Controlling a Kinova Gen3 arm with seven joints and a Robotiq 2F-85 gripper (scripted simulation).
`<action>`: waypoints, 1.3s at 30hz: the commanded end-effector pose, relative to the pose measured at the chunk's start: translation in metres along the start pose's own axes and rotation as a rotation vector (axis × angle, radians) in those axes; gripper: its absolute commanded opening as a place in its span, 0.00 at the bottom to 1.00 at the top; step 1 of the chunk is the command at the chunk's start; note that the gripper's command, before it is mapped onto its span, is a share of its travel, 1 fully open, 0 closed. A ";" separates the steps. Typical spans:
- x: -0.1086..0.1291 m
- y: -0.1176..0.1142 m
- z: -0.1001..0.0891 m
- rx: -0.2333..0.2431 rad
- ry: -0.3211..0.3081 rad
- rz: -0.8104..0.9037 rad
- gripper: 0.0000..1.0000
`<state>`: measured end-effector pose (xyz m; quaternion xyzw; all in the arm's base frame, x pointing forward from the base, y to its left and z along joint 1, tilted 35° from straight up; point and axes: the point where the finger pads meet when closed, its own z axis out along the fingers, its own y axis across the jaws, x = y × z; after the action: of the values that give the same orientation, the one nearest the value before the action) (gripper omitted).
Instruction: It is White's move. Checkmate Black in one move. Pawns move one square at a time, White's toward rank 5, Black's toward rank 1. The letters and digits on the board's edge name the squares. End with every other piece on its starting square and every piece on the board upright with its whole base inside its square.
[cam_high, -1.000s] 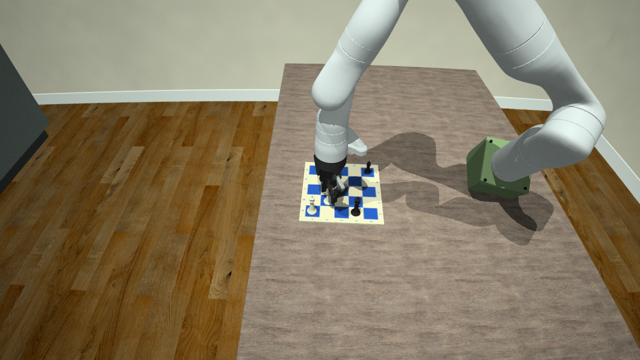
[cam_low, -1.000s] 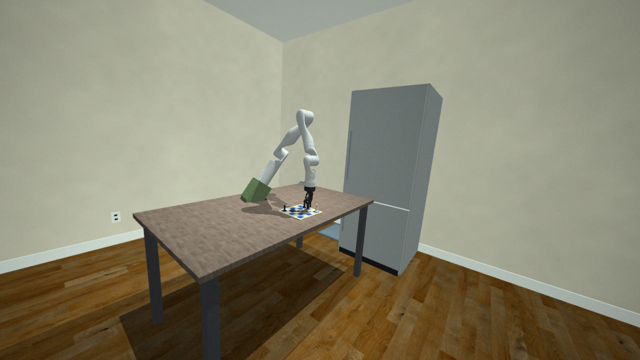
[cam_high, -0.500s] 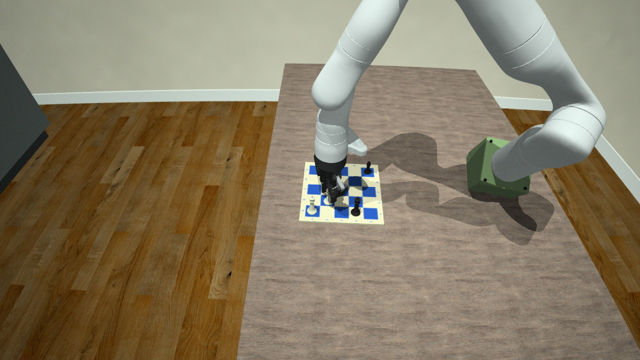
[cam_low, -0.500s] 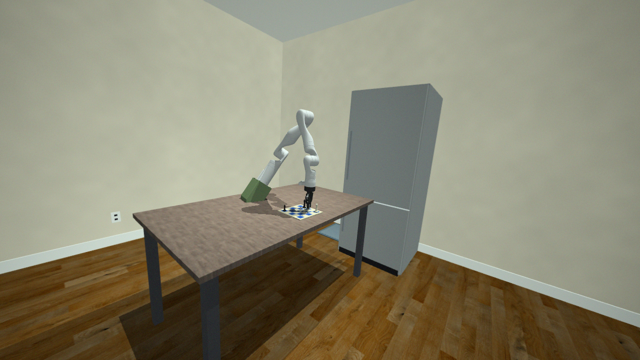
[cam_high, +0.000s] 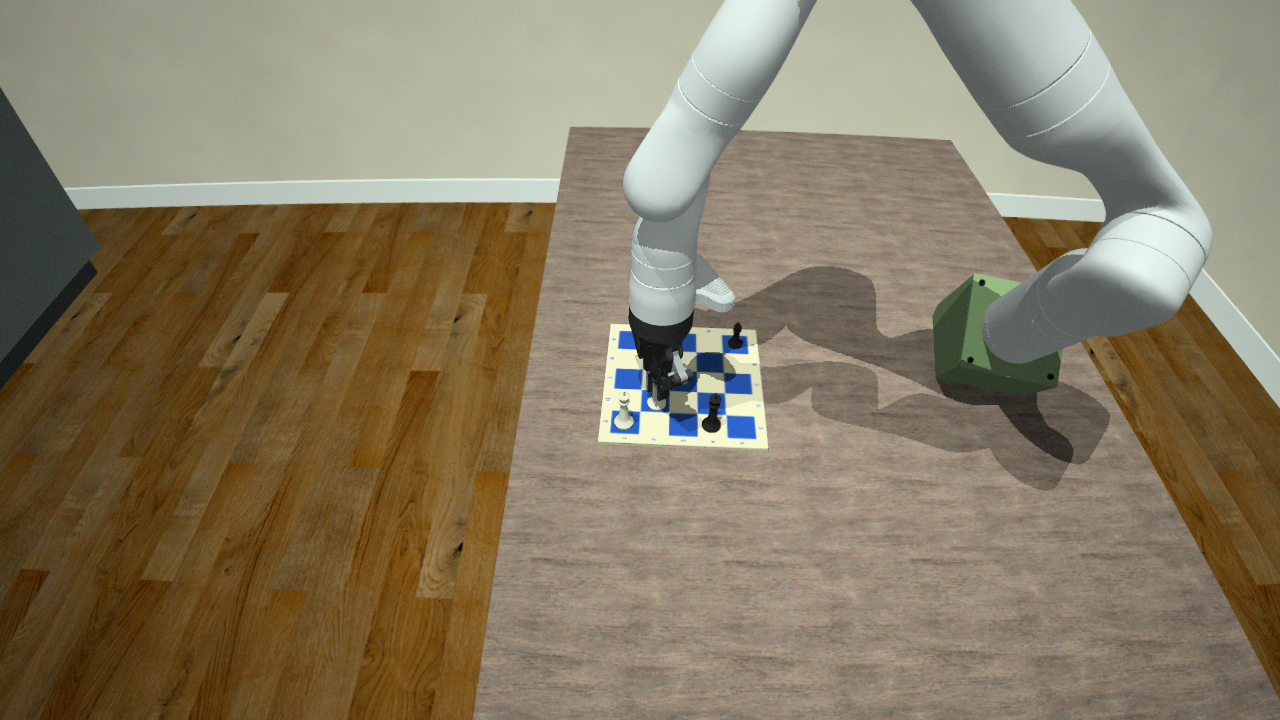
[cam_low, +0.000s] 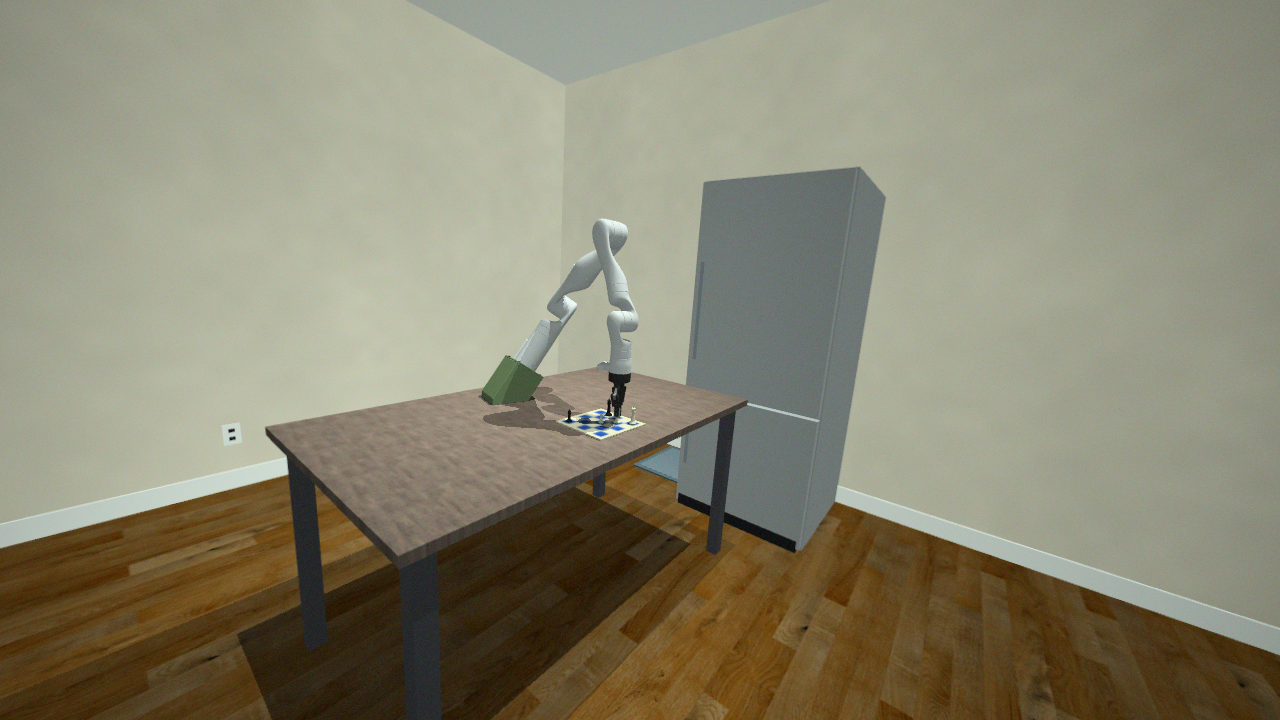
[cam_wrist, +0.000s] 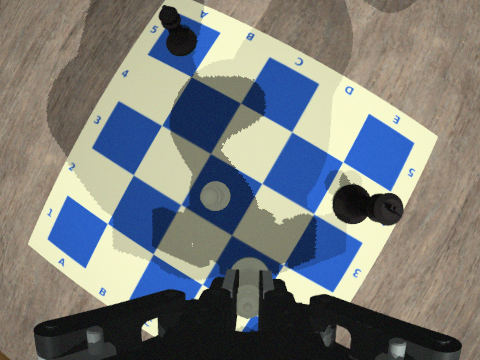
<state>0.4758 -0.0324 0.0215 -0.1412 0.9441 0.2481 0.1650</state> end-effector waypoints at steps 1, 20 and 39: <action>0.000 0.000 0.000 0.001 -0.001 0.000 0.00; 0.000 0.000 -0.002 0.001 -0.001 0.000 0.00; 0.000 0.000 -0.093 0.001 -0.001 0.000 0.00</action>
<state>0.4523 -0.0633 0.0848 -0.1477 0.9415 0.2593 0.1566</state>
